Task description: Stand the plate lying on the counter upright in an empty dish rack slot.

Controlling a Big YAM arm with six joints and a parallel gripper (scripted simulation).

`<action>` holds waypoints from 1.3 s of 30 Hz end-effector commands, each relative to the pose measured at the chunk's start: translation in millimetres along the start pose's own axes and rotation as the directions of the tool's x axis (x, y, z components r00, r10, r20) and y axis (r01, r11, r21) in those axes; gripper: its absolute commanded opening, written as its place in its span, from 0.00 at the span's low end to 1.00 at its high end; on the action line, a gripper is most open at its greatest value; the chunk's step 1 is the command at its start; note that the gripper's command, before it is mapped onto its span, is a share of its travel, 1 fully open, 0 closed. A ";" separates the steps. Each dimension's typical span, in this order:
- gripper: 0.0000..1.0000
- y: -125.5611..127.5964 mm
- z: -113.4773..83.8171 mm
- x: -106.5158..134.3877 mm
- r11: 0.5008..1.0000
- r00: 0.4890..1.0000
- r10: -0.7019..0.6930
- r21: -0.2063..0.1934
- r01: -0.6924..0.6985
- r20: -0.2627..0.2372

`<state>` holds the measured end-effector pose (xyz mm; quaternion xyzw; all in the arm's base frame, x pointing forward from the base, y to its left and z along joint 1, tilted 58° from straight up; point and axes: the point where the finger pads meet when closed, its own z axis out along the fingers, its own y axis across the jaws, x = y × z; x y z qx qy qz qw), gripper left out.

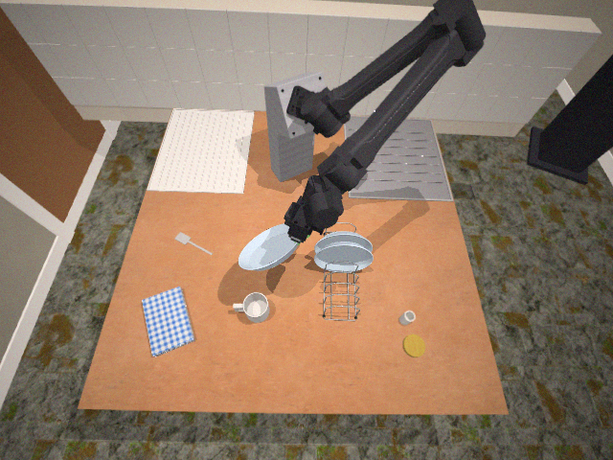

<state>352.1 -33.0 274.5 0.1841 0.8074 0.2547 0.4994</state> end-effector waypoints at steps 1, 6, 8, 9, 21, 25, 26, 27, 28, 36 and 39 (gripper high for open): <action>0.00 28.3 -12.6 -40.2 0.999 0.993 0.042 -0.033 -0.039 0.107; 0.00 41.8 -17.4 -45.7 0.990 0.981 0.134 -0.067 -0.126 0.137; 0.00 47.1 -19.5 -47.9 0.984 0.974 0.171 -0.083 -0.160 0.147; 0.00 49.8 -20.5 -48.9 0.980 0.970 0.189 -0.091 -0.177 0.151; 0.00 76.0 -32.9 -58.8 0.923 0.912 0.370 -0.185 -0.337 0.180; 0.00 86.0 -38.5 -62.5 0.890 0.880 0.438 -0.227 -0.396 0.182; 0.00 88.5 -39.9 -63.3 0.881 0.872 0.455 -0.237 -0.410 0.181; 0.00 90.9 -41.4 -64.2 0.871 0.864 0.471 -0.248 -0.424 0.180; 0.00 93.4 -42.8 -65.0 0.862 0.855 0.487 -0.258 -0.437 0.179; 0.00 107.3 -52.0 -69.8 0.797 0.799 0.579 -0.320 -0.512 0.165; 0.00 113.9 -56.7 -72.0 0.762 0.769 0.621 -0.350 -0.545 0.153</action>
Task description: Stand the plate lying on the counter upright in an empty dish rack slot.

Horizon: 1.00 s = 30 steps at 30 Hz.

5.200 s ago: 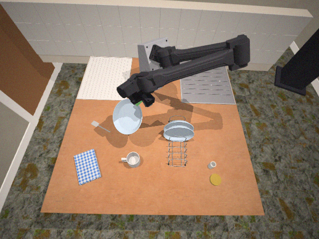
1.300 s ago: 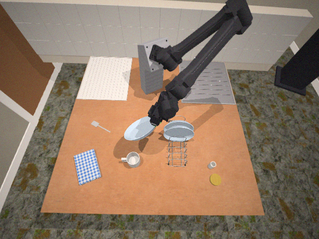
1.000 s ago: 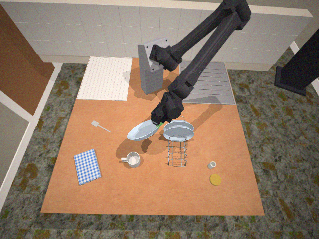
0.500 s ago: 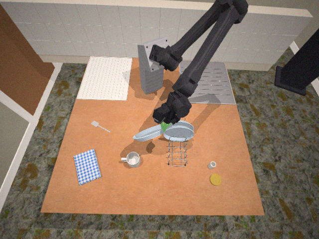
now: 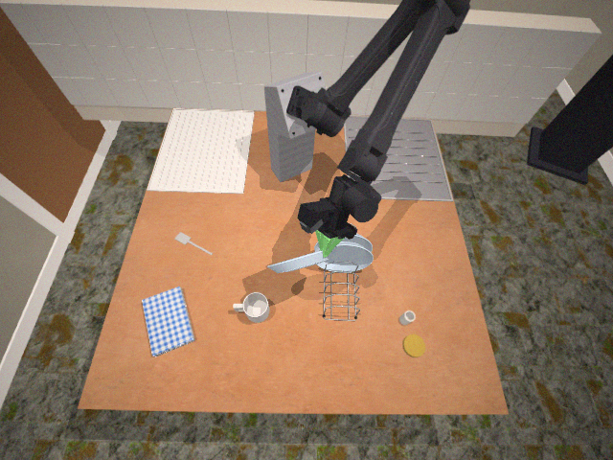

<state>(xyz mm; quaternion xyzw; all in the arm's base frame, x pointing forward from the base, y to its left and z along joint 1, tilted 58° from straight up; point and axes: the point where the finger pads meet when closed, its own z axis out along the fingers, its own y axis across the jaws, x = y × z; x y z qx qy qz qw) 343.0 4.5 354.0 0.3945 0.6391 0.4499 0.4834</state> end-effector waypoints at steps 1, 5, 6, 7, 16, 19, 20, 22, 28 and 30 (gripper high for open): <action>0.00 60.3 -14.4 -12.9 0.990 0.997 0.052 -0.133 -0.045 0.050; 0.00 69.9 -18.9 -11.0 0.980 0.992 0.120 -0.167 -0.111 0.046; 0.00 72.1 -20.1 -10.5 0.976 0.990 0.136 -0.175 -0.127 0.044; 0.00 74.4 -21.3 -10.0 0.973 0.987 0.152 -0.183 -0.142 0.042; 0.00 89.3 -29.5 -7.0 0.940 0.966 0.259 -0.235 -0.247 0.021; 0.00 95.1 -33.1 -5.9 0.923 0.954 0.300 -0.255 -0.288 0.009; 0.00 97.0 -34.3 -5.5 0.917 0.950 0.313 -0.262 -0.301 0.005; 0.00 100.6 -36.6 -4.8 0.904 0.941 0.339 -0.274 -0.327 -0.004; 0.00 104.1 -36.7 -3.7 0.880 0.921 0.390 -0.285 -0.379 -0.022; 0.00 110.5 -43.4 -3.0 0.865 0.912 0.409 -0.306 -0.398 -0.033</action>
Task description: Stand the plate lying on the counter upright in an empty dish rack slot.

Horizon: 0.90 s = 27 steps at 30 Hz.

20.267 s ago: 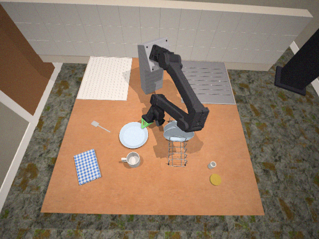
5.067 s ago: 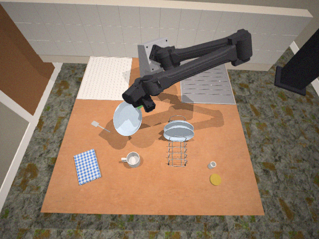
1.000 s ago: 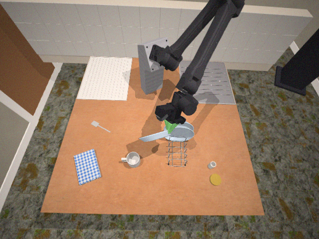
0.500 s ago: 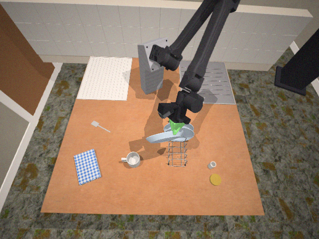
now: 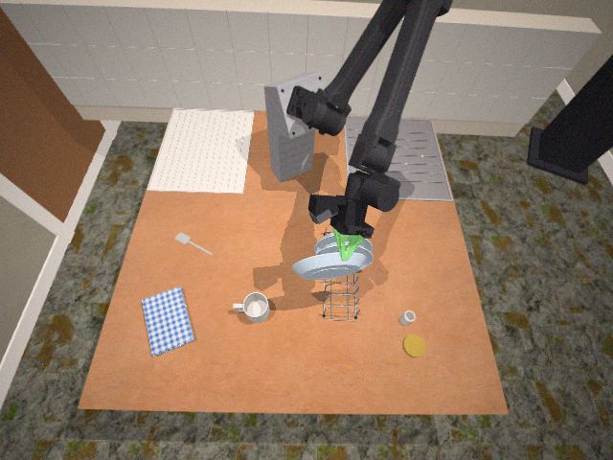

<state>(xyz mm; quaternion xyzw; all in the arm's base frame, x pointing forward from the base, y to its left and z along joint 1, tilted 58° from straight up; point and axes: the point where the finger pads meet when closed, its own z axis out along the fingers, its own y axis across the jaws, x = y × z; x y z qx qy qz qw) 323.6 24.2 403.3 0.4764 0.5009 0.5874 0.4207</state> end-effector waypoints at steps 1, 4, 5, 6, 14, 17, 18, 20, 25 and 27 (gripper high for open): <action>0.00 63.7 -12.1 12.8 0.989 0.999 0.030 -0.144 -0.032 -0.016; 0.00 67.9 -14.6 15.3 0.985 0.998 0.065 -0.159 -0.068 -0.025; 0.00 69.3 -15.4 16.1 0.983 0.997 0.077 -0.164 -0.080 -0.028; 0.00 70.5 -16.2 16.8 0.982 0.996 0.087 -0.168 -0.092 -0.031; 0.00 77.5 -20.6 20.9 0.969 0.988 0.148 -0.191 -0.155 -0.051; 0.00 80.7 -22.8 22.7 0.963 0.983 0.174 -0.201 -0.182 -0.060; 0.00 81.7 -23.5 23.3 0.960 0.981 0.182 -0.204 -0.191 -0.063; 0.00 83.6 -24.8 24.3 0.956 0.978 0.197 -0.209 -0.208 -0.069; 0.00 87.7 -27.7 26.2 0.944 0.969 0.232 -0.221 -0.244 -0.082; 0.00 88.2 -27.4 26.1 0.940 0.966 0.244 -0.222 -0.257 -0.084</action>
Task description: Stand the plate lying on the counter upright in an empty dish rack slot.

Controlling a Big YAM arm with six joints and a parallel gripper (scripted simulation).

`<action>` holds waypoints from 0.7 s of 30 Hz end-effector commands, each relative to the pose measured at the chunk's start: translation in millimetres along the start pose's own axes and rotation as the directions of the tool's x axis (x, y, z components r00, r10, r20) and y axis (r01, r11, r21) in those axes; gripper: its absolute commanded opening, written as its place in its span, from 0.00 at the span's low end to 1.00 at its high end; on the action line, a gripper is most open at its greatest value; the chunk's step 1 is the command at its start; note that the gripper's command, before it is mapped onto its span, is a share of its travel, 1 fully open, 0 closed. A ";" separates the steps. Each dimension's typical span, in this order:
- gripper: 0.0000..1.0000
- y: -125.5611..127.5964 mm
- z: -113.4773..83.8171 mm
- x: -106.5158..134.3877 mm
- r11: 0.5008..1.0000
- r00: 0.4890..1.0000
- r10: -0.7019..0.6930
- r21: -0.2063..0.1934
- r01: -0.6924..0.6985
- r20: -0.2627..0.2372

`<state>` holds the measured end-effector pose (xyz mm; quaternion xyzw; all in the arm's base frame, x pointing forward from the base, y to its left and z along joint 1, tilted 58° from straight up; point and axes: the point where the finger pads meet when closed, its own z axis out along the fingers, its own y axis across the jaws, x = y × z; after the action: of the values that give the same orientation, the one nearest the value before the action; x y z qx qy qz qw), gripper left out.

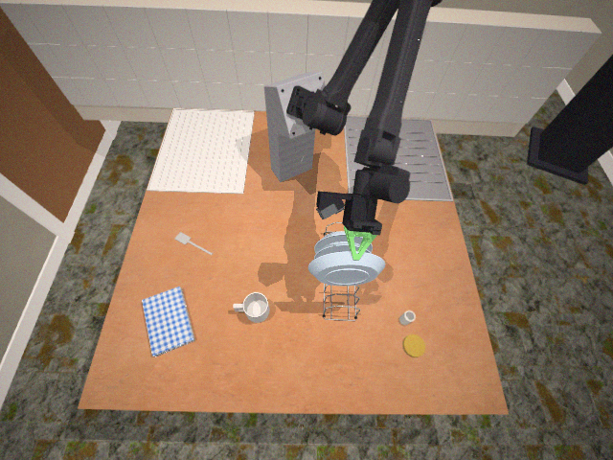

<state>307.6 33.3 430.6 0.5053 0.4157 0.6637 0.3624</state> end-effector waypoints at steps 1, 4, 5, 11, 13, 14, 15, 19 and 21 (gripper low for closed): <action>0.00 59.1 -8.3 26.0 0.991 0.999 0.016 -0.133 -0.023 -0.048; 0.00 60.0 -9.2 27.1 0.990 0.998 0.022 -0.136 -0.029 -0.051; 0.00 62.0 -10.5 26.2 0.989 0.999 0.026 -0.142 -0.032 -0.048; 0.00 64.4 -12.6 30.4 0.987 0.996 0.055 -0.150 -0.064 -0.063; 0.00 64.5 -11.8 28.7 0.986 0.996 0.062 -0.151 -0.070 -0.059; 0.00 64.5 -11.6 28.9 0.986 0.996 0.066 -0.151 -0.074 -0.060; 0.00 64.9 -12.3 30.1 0.985 0.996 0.069 -0.152 -0.078 -0.064; 0.00 67.0 -14.5 32.2 0.983 0.994 0.080 -0.158 -0.090 -0.071; 0.00 67.0 -14.5 32.2 0.983 0.994 0.080 -0.158 -0.090 -0.071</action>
<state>302.6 35.4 438.5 0.5149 0.3850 0.6879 0.3369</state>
